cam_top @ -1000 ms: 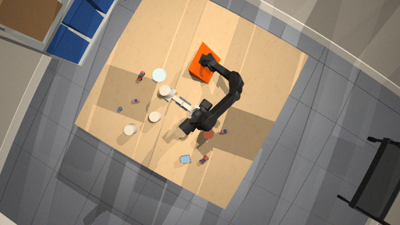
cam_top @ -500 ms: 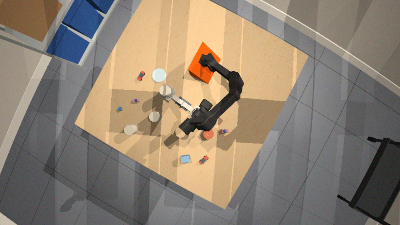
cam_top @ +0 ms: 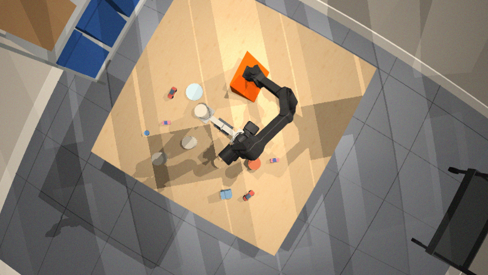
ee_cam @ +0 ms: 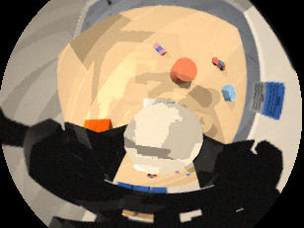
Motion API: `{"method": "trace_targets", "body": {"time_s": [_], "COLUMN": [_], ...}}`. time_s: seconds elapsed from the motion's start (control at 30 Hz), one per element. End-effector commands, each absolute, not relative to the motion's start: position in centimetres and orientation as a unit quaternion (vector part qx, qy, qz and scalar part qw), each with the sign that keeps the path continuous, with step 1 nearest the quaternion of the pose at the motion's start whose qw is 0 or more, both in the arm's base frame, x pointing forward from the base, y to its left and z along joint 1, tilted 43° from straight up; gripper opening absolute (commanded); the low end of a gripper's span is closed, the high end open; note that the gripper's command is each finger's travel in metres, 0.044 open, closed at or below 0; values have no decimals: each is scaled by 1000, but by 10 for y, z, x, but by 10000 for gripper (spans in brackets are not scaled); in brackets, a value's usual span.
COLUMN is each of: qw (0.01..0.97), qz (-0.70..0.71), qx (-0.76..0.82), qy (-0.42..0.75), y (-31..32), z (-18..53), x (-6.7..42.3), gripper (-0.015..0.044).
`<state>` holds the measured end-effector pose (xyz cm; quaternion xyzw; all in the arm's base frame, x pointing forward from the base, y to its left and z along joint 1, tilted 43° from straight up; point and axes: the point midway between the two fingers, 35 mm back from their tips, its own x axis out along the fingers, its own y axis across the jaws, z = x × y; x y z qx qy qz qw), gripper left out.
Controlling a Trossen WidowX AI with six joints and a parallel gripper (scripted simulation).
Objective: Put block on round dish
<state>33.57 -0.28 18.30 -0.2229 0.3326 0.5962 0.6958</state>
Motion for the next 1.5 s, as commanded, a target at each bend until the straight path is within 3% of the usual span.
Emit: {"method": "trace_targets", "body": {"time_s": [0.0, 0.73, 1.47], "qw": [695, 693, 693], "qz": [595, 601, 602], "qx": [-224, -226, -225], "qy": [335, 328, 327], "y": [7, 136, 169], "z": [185, 182, 149], "x": [332, 240, 242], "gripper": [0, 0, 0]}}
